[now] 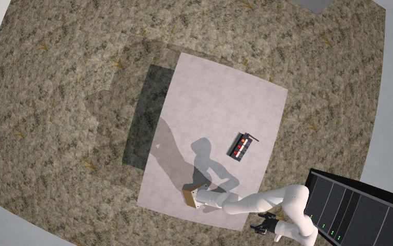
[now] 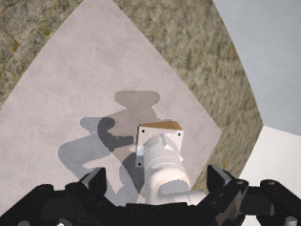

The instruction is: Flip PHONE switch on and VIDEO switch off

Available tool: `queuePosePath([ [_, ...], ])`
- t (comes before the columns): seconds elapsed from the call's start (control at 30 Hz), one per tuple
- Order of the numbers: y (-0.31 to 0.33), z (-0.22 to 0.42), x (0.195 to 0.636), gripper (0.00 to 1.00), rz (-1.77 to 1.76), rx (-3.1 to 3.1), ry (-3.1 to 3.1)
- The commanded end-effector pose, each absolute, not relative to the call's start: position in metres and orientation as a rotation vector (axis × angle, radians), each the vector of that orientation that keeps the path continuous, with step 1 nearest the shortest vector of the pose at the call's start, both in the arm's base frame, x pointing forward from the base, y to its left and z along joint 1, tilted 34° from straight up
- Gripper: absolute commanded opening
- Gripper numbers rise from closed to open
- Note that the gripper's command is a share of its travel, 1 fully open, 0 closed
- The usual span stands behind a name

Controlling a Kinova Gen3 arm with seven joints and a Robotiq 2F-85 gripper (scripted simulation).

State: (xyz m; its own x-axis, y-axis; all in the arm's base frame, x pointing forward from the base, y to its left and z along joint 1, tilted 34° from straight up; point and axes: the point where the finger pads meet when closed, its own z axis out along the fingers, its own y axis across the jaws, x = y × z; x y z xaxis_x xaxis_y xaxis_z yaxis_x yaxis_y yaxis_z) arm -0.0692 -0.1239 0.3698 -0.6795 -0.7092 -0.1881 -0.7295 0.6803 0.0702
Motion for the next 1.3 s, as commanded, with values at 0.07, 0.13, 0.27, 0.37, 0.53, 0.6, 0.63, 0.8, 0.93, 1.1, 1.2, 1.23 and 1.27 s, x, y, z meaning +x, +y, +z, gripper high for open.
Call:
queuePosePath([
  [0.07, -0.124, 0.37, -0.069, 1.0, 0.209, -1.182, 2.745],
  [0.13, -0.124, 0.37, -0.069, 1.0, 0.209, -1.182, 2.745],
  [0.27, -0.124, 0.37, -0.069, 1.0, 0.209, -1.182, 2.745],
  [0.37, -0.124, 0.37, -0.069, 1.0, 0.209, -1.182, 2.745],
  [0.53, -0.124, 0.37, -0.069, 1.0, 0.209, -1.182, 2.745],
  [0.6, -0.124, 0.37, -0.069, 1.0, 0.209, -1.182, 2.746],
  [0.63, -0.124, 0.37, -0.069, 1.0, 0.207, -1.182, 2.746],
  [0.8, -0.124, 0.372, -0.061, 1.0, 0.18, -1.184, 2.752],
  [0.93, -0.124, 0.376, -0.042, 1.0, 0.122, -1.189, 2.764],
  [1.1, -0.124, 0.379, -0.021, 1.0, 0.055, -1.195, 2.775],
  [1.2, -0.122, 0.383, 0.008, 1.0, -0.032, -1.204, 2.785],
  [1.23, -0.12, 0.384, 0.018, 1.0, -0.064, -1.208, 2.788],
  [1.27, -0.119, 0.385, 0.03, 1.0, -0.098, -1.213, 2.79],
])
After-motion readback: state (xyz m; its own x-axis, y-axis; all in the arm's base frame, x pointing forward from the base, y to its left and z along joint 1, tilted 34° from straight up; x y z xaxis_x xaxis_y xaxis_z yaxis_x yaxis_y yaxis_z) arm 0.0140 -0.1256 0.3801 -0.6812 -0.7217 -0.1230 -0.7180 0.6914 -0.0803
